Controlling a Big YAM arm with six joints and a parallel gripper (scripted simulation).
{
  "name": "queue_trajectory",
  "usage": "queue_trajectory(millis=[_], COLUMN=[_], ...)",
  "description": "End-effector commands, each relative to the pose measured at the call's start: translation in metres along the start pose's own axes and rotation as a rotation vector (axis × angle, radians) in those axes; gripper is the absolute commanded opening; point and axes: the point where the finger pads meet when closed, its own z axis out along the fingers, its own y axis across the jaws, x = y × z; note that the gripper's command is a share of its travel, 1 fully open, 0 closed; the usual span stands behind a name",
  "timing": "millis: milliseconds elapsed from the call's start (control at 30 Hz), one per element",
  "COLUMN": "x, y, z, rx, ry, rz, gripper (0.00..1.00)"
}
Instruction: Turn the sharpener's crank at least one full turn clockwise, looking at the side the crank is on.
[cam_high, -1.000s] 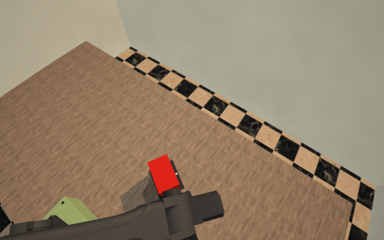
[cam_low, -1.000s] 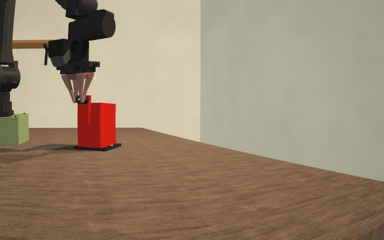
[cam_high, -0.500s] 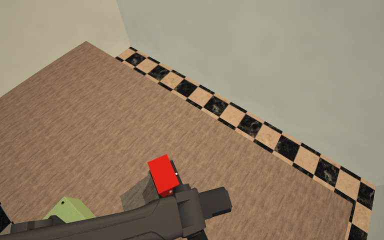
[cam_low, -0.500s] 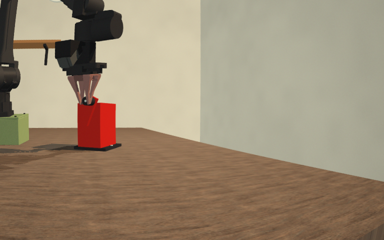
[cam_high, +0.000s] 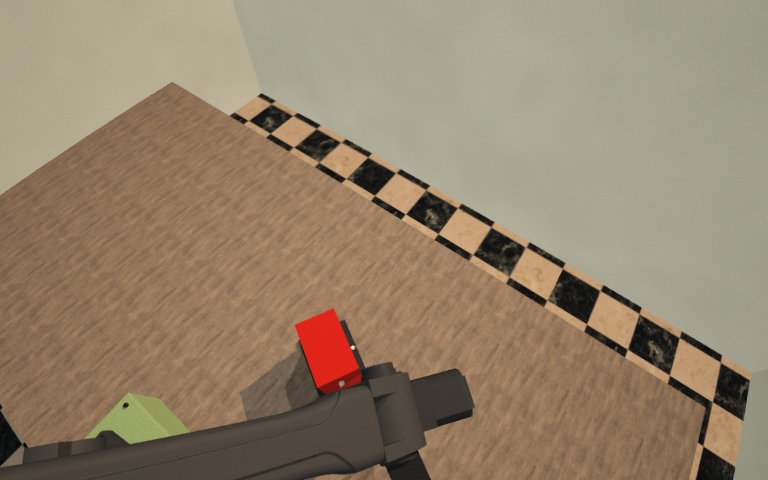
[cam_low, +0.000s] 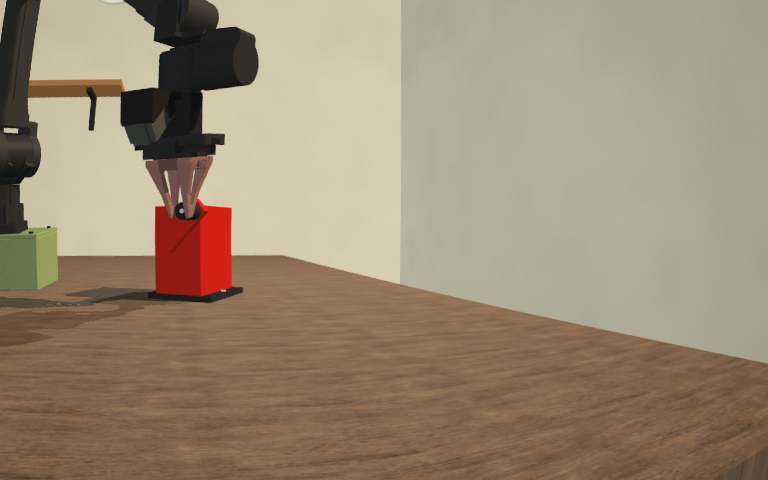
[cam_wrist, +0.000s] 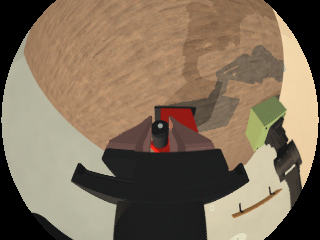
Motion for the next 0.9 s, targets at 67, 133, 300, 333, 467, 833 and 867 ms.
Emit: queue_trajectory(millis=[67,133,300,333,467,833,867], x=[-0.005,-0.005,-0.006,-0.007,-0.008,-0.009,-0.009], y=[0.029,0.031,0.035,0.035,0.037,0.022,0.018], z=[-0.004,-0.001,0.005,0.007,0.013,0.037,0.041], rx=[-0.046,-0.046,-0.046,-0.046,-0.045,-0.009,-0.001], ry=[-0.014,-0.014,-0.014,-0.014,-0.015,-0.008,-0.006], rz=[0.002,0.002,0.003,0.003,0.003,0.005,0.006], gripper=[0.15,0.15,0.15,0.15,0.15,0.15,0.15])
